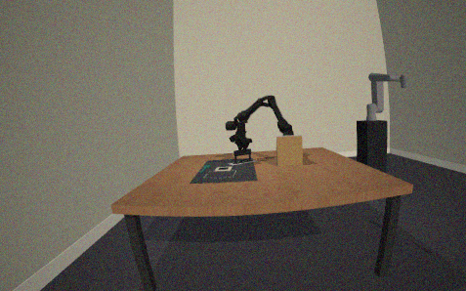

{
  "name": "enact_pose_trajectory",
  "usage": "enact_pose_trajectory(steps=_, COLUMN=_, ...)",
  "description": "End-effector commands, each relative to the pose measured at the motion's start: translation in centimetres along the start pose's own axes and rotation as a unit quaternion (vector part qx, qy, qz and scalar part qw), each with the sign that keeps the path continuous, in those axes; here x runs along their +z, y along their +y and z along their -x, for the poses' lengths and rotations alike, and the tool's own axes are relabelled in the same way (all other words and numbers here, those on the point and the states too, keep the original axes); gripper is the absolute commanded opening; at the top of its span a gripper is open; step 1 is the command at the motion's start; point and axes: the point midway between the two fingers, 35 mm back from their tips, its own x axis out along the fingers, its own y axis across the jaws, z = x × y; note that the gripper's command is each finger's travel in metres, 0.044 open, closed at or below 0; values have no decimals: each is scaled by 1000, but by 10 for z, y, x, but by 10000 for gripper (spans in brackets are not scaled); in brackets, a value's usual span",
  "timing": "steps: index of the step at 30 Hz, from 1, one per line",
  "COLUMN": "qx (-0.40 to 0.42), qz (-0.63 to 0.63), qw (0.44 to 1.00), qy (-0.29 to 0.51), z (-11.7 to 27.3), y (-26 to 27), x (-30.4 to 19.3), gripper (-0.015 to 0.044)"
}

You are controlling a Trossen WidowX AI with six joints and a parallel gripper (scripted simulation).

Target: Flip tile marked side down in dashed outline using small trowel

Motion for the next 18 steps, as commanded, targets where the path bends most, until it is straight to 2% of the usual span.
enact_pose_trajectory(steps=1, qx=4, qz=4, qw=1000, qy=2, z=-6, y=2, x=-1, gripper=217)
enact_pose_trajectory(steps=4, qx=4, qz=4, qw=1000, qy=2, z=-6, y=2, x=-1, gripper=139)
enact_pose_trajectory(steps=5, qx=4, qz=4, qw=1000, qy=2, z=-6, y=2, x=-1, gripper=132)
enact_pose_trajectory(steps=18, qx=4, qz=4, qw=1000, qy=2, z=-6, y=2, x=-1, gripper=130)
